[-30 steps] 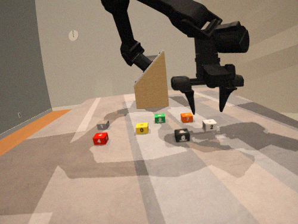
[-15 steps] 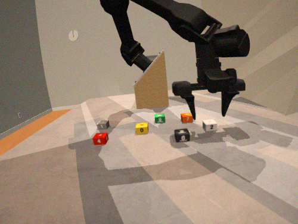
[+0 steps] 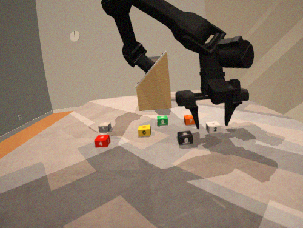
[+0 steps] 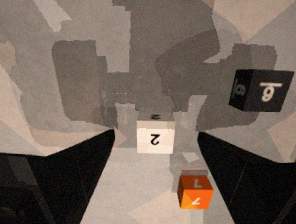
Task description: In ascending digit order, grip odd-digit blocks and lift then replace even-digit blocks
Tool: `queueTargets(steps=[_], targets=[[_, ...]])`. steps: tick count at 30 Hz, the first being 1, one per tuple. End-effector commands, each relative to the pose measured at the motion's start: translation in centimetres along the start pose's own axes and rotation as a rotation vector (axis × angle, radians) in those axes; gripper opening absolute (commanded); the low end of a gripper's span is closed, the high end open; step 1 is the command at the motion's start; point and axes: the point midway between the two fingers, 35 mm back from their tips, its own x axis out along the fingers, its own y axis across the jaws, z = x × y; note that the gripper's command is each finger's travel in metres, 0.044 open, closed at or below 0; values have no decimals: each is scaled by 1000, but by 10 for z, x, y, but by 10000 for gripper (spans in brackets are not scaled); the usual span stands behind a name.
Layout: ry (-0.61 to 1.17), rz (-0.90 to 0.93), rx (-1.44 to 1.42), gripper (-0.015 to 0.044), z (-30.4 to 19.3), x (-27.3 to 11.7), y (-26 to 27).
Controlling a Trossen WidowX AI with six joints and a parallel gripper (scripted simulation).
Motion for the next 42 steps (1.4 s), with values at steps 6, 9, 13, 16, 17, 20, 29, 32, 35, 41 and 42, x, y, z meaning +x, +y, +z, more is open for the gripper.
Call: queueTargets(steps=[6,9,13,16,17,20,29,32,35,41,42], targets=[[-4,-4,-6,164,0,1,0],[-4,-4,-6,120,0,1,0],[-4,-4,-6,120,0,1,0],[-4,-4,-6,120,0,1,0],[-4,-4,-6,120,0,1,0],[-4,-4,-6,120,0,1,0],[-4,-4,-6,120,0,1,0],[-4,-4,-6,120,0,1,0],[-4,-4,-6,120,0,1,0],[-4,-4,-6,120,0,1,0],[-4,-4,-6,120,0,1,0]])
